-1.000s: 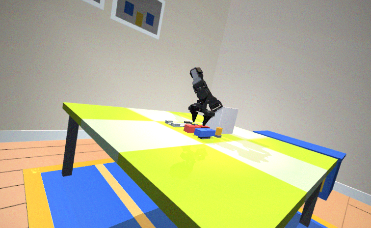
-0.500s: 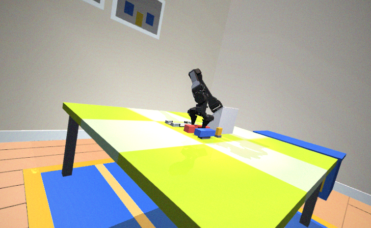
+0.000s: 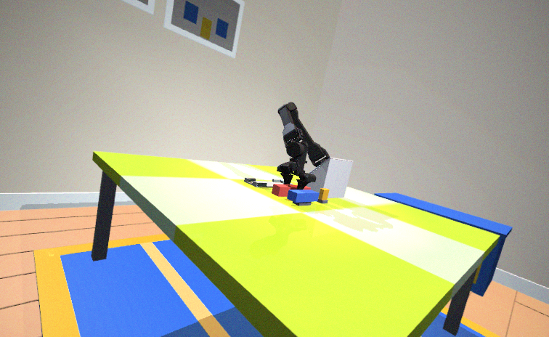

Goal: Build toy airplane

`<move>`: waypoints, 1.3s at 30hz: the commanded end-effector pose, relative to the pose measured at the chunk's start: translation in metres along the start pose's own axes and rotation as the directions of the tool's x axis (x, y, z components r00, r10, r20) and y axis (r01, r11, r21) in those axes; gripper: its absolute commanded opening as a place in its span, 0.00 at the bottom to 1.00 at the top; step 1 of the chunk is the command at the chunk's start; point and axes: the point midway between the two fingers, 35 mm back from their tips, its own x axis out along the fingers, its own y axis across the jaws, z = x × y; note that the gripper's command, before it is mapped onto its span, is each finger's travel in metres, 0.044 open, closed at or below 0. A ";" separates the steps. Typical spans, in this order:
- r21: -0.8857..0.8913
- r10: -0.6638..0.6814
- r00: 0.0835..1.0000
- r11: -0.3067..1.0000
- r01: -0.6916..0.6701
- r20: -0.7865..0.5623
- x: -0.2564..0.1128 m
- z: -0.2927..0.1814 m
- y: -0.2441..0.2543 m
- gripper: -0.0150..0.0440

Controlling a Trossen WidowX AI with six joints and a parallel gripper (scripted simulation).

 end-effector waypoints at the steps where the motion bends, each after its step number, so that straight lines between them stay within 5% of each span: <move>1: -0.005 -0.006 1.000 1.000 0.006 0.002 0.001 0.000 0.000 0.64; 3: -0.005 -0.006 1.000 1.000 0.006 0.002 0.001 0.000 0.000 0.56; 10: -0.005 -0.006 1.000 1.000 0.006 0.002 0.001 0.000 0.000 0.48; 15: 0.007 0.004 1.000 1.000 -0.004 0.022 -0.005 0.005 0.002 0.25; 39: 0.009 0.023 0.999 1.000 -0.024 0.029 -0.067 0.012 0.010 0.25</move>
